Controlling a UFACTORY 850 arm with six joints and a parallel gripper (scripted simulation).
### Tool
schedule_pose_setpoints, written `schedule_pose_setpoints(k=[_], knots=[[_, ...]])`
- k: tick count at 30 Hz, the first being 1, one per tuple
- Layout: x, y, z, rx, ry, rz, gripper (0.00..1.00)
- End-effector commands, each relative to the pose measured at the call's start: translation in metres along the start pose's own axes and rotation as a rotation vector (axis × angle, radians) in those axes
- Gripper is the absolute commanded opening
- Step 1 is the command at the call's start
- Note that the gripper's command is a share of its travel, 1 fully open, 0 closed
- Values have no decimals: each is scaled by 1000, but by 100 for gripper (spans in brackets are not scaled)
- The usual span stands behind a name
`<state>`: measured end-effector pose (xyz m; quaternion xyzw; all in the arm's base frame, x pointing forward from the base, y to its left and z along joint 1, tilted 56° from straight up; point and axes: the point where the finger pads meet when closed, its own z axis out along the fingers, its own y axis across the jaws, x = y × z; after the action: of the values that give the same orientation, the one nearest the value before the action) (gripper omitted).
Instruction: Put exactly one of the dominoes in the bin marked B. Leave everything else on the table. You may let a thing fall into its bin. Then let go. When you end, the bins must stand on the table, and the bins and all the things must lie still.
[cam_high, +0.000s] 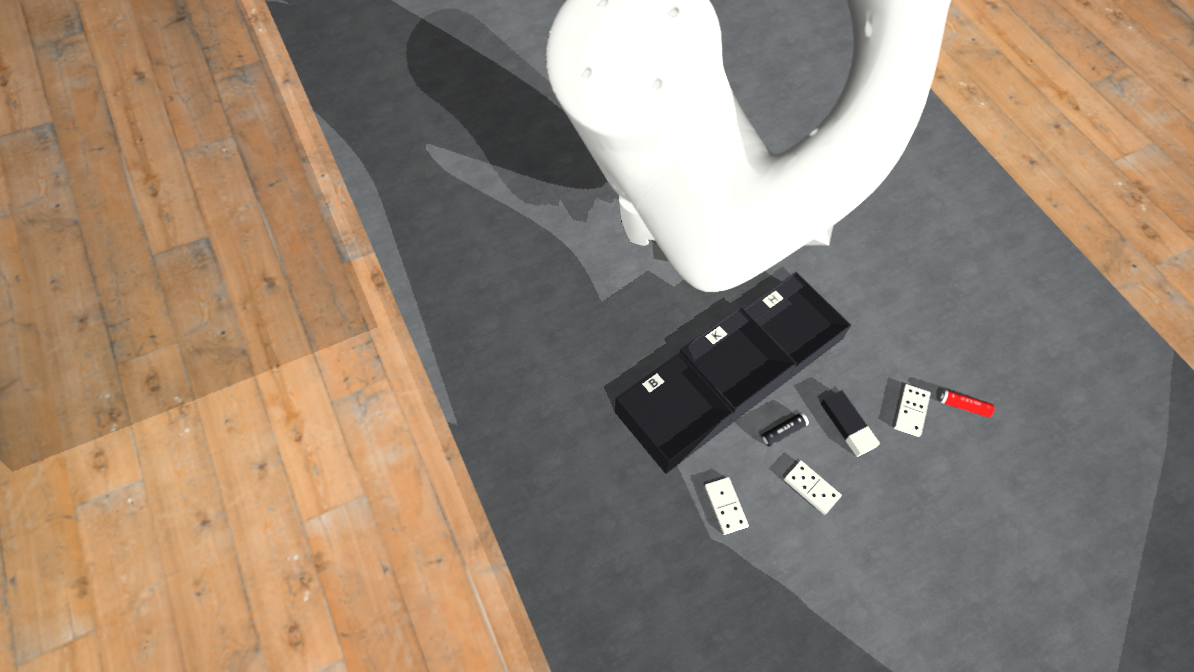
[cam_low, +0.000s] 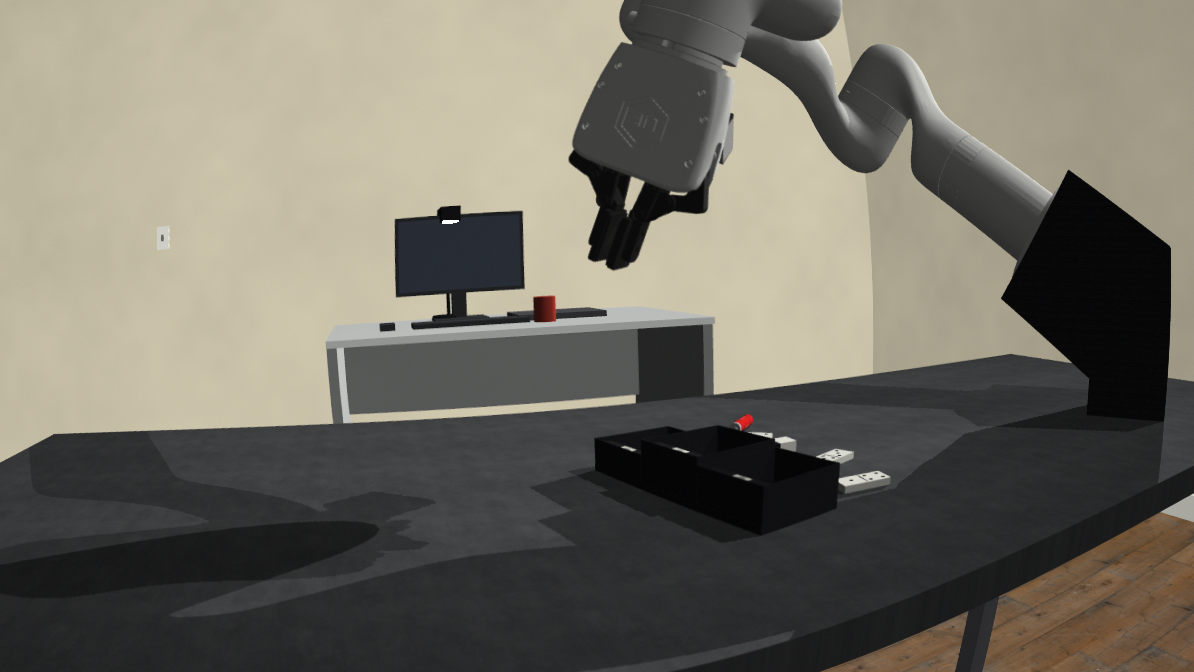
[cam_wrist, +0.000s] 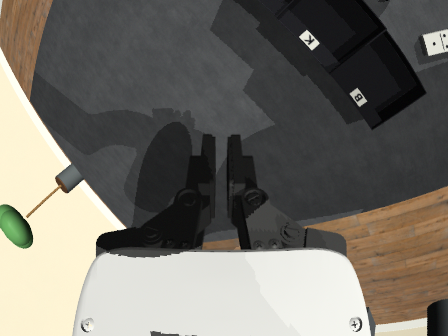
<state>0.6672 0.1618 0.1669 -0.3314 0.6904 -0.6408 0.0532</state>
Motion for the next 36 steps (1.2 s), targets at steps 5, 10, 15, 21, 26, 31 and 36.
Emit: schedule_pose_setpoints(k=[5, 10, 15, 21, 26, 31, 36], knots=[[9, 2, -1, -23, -13, 252, 7], [16, 4, -2, -44, -13, 433, 7], [27, 7, -2, -67, -6, 617, 7], [35, 9, -3, -88, 3, 795, 7], [43, 11, -4, -108, 15, 966, 7], [51, 14, -4, -128, 34, 1148, 7], [59, 17, -5, -142, 47, 1288, 7]])
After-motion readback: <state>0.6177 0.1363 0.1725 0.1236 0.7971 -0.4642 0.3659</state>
